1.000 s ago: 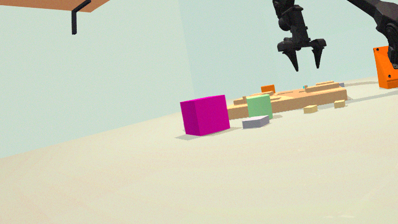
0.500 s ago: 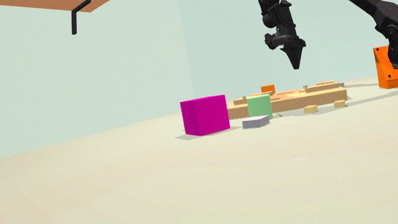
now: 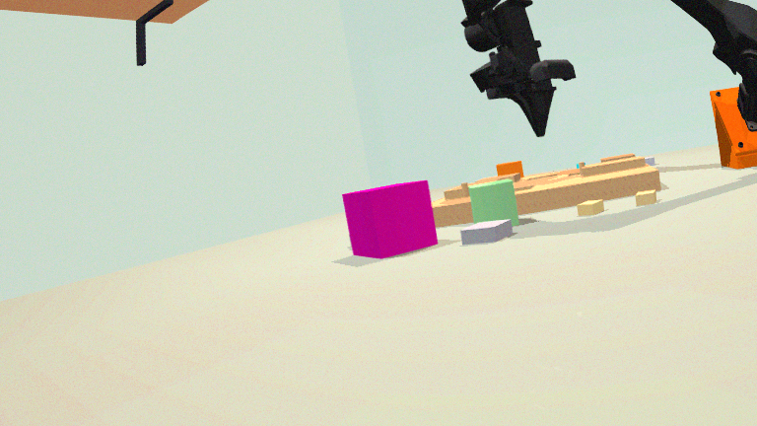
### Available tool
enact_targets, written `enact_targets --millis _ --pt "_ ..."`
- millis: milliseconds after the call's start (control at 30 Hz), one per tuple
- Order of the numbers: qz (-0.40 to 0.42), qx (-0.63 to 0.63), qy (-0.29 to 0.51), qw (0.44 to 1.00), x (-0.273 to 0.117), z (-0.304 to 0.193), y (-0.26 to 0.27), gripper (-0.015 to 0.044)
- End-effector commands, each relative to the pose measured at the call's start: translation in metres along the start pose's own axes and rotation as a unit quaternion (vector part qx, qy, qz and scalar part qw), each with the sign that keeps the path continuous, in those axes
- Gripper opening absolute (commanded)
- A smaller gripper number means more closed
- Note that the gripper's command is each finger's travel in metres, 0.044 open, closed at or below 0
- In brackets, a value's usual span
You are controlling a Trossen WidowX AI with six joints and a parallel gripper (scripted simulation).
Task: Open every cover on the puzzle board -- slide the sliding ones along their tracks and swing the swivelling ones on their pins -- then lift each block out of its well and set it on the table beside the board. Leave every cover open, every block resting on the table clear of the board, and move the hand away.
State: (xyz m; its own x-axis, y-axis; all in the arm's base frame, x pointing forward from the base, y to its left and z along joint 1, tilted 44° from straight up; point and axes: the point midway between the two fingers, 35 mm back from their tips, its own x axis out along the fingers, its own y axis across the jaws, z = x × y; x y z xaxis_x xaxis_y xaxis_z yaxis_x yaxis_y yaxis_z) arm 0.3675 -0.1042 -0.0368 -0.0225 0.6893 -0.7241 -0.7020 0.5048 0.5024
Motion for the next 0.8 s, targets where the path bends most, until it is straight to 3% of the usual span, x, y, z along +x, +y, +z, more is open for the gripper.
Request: enact_targets --millis 0,767 --pt "-0.003 -0.074 -0.003 0.997 -0.002 0.013 0.007 0.0" --pt "-0.002 -0.074 -0.004 0.997 0.05 0.013 0.007 0.0"
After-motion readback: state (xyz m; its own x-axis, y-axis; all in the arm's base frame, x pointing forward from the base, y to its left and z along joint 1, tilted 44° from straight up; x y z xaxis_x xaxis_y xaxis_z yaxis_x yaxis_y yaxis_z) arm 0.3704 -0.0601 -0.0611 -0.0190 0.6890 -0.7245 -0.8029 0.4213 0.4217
